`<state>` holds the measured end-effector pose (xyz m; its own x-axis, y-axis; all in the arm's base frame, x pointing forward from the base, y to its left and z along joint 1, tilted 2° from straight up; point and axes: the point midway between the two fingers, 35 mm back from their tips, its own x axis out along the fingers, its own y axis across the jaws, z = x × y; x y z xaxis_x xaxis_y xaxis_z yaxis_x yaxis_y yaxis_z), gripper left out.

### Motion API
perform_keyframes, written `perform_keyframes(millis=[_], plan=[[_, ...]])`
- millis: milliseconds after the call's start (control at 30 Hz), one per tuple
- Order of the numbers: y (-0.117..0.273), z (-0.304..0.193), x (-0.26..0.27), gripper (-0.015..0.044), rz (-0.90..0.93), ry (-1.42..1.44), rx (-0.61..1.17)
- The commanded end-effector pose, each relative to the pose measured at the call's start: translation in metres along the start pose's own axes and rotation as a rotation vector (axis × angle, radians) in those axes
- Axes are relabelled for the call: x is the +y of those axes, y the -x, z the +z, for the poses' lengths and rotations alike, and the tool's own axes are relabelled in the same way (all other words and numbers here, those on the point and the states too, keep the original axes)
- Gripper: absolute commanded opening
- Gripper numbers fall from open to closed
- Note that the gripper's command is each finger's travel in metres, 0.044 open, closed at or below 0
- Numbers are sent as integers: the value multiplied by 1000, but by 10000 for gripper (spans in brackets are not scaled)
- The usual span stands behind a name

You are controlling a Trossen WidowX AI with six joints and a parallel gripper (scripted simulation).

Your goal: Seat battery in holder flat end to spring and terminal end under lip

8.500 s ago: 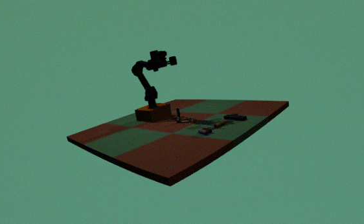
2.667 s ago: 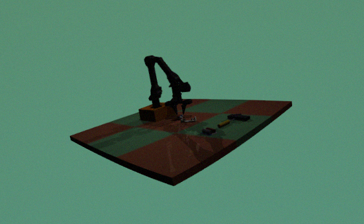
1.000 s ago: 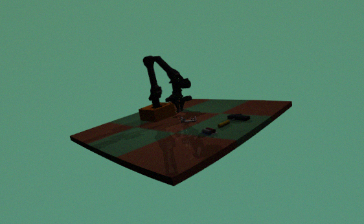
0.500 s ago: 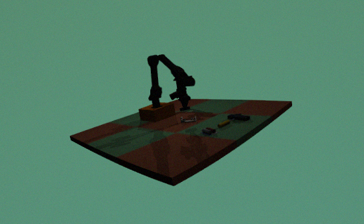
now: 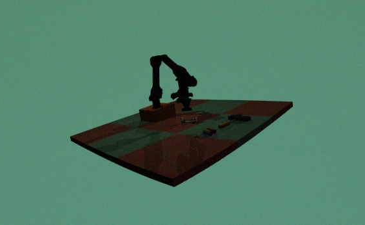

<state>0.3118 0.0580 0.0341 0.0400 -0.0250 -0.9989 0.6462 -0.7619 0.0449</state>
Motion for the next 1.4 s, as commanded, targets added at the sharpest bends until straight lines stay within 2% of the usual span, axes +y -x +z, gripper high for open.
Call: perform_keyframes(millis=[0, 567, 1367], plan=[[1, -1, 2, 65, 0, -16, -2], [-38, 6, 2, 65, -10, -15, -252], [-47, 1, 2, 65, -22, -19, -385]])
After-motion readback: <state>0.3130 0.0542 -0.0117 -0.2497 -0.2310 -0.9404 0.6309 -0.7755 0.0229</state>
